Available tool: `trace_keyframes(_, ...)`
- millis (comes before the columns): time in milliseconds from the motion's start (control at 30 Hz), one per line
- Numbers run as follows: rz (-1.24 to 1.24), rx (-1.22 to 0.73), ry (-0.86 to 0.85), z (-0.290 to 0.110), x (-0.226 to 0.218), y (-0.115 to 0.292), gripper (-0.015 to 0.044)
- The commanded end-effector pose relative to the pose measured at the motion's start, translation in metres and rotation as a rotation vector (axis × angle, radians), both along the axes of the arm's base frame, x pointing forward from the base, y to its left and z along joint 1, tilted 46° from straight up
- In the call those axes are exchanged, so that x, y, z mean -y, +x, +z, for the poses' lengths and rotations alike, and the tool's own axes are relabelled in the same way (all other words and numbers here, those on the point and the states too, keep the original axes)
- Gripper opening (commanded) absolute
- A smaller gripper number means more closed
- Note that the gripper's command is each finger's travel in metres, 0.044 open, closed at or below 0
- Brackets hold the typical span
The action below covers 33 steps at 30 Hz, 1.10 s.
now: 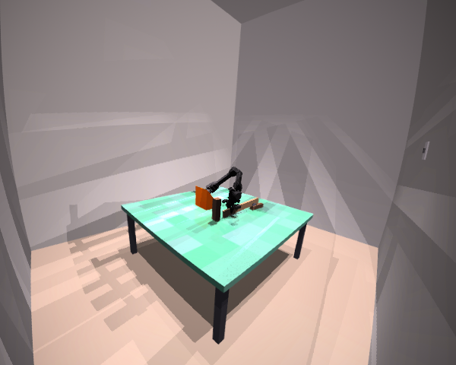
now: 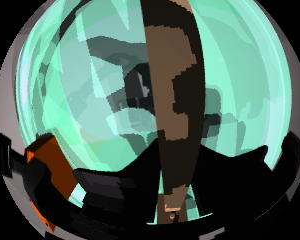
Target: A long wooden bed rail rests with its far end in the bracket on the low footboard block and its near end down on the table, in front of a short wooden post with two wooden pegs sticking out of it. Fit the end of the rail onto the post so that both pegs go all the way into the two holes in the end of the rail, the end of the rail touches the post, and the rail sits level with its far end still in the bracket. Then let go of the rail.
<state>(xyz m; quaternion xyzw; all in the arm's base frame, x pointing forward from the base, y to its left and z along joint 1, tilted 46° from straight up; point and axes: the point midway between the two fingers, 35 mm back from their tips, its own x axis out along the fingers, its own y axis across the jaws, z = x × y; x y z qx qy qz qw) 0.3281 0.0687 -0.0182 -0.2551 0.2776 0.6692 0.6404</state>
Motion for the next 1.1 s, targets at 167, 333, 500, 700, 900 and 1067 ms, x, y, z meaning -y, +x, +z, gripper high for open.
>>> trace_keyframes(167, -0.002, 0.006, 0.003, 0.004, 0.005, 0.002, 0.0000)
trace_keyframes(333, -0.002, 0.006, 0.003, 0.006, 0.007, 0.003, 0.0000)
trace_keyframes(500, -0.002, 0.006, 0.002, 0.007, 0.008, 0.004, 0.0000)
trace_keyframes(700, -0.002, 0.006, 0.002, 0.010, 0.011, 0.005, 0.0000)
trace_keyframes(900, -0.002, 0.006, 0.002, 0.012, 0.013, 0.006, 0.0000)
trace_keyframes(1067, -0.002, 0.006, 0.002, 0.013, 0.015, 0.006, 0.0000)
